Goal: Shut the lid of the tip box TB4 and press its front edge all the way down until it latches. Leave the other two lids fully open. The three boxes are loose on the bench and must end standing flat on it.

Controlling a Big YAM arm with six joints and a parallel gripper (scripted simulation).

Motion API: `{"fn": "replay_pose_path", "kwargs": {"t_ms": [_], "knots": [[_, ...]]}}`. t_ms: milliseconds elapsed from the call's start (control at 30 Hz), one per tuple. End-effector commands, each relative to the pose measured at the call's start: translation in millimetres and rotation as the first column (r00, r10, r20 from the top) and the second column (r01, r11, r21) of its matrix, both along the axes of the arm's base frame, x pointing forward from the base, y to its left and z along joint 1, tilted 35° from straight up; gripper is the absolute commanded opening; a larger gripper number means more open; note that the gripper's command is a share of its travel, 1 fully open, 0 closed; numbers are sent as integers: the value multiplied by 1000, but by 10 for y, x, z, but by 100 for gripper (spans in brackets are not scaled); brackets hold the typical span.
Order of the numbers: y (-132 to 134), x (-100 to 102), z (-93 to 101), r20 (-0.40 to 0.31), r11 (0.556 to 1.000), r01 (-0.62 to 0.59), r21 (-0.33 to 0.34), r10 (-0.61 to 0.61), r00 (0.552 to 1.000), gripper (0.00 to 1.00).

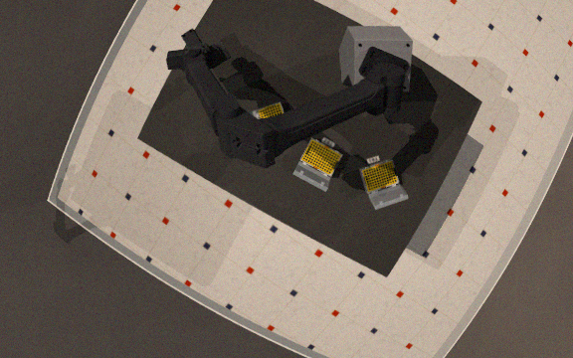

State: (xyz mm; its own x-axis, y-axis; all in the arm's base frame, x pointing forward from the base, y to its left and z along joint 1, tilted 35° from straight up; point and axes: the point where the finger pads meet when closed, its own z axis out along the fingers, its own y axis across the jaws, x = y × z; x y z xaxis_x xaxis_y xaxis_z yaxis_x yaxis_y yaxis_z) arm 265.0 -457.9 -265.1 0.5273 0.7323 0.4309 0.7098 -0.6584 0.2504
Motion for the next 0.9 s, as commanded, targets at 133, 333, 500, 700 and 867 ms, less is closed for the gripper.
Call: {"fn": "replay_pose_path", "kwargs": {"t_ms": [133, 333, 500, 700, 867], "knots": [[-110, -7, 66, 7, 1000, 9, -20, -9, 1000, 100], [-110, -7, 66, 7, 1000, 9, -20, -9, 1000, 100], [-110, -7, 66, 7, 1000, 9, -20, -9, 1000, 100], [-141, 77, 414, 48, 990, -57, -132, 64, 997, 100], [-51, 140, 652, 67, 972, -119, -201, 135, 989, 100]]}}
